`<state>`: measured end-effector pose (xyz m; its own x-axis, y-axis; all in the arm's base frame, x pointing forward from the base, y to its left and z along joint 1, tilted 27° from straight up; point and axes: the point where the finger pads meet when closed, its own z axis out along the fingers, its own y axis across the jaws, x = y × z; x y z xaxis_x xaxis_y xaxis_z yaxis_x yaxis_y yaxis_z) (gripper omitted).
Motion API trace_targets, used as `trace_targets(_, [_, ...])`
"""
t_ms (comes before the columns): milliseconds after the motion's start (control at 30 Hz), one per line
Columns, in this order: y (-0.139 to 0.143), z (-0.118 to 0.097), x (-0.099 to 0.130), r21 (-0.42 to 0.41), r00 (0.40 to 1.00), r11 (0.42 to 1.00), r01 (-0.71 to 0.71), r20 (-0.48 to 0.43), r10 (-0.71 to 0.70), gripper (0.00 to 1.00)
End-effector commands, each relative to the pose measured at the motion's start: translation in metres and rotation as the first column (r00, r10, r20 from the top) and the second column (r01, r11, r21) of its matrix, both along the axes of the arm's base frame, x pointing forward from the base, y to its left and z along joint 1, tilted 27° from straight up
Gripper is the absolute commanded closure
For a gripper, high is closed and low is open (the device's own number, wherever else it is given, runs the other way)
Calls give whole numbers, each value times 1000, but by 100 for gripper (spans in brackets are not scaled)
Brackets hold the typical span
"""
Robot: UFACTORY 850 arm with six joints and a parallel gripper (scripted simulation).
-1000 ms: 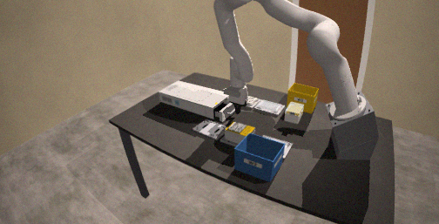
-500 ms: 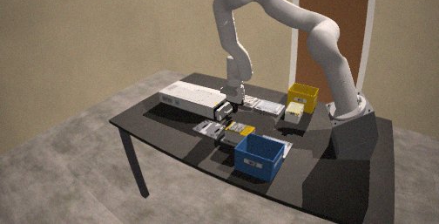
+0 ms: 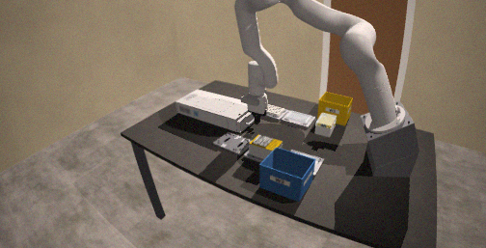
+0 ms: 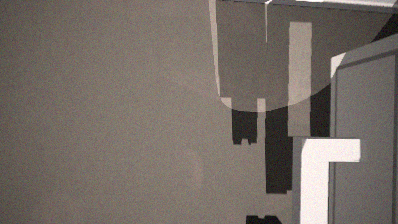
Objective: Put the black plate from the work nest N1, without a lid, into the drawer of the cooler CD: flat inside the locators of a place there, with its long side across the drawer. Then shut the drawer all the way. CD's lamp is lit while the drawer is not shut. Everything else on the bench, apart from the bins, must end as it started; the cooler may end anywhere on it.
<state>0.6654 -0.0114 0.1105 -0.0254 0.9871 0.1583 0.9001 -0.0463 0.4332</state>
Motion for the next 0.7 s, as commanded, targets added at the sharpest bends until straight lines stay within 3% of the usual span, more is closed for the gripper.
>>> trace_targets(0, [0,1,1,2,1000,1000,-2,-7,2,100])
trace_targets(667, [1,-12,-26,2,1000,1000,-2,-7,2,100])
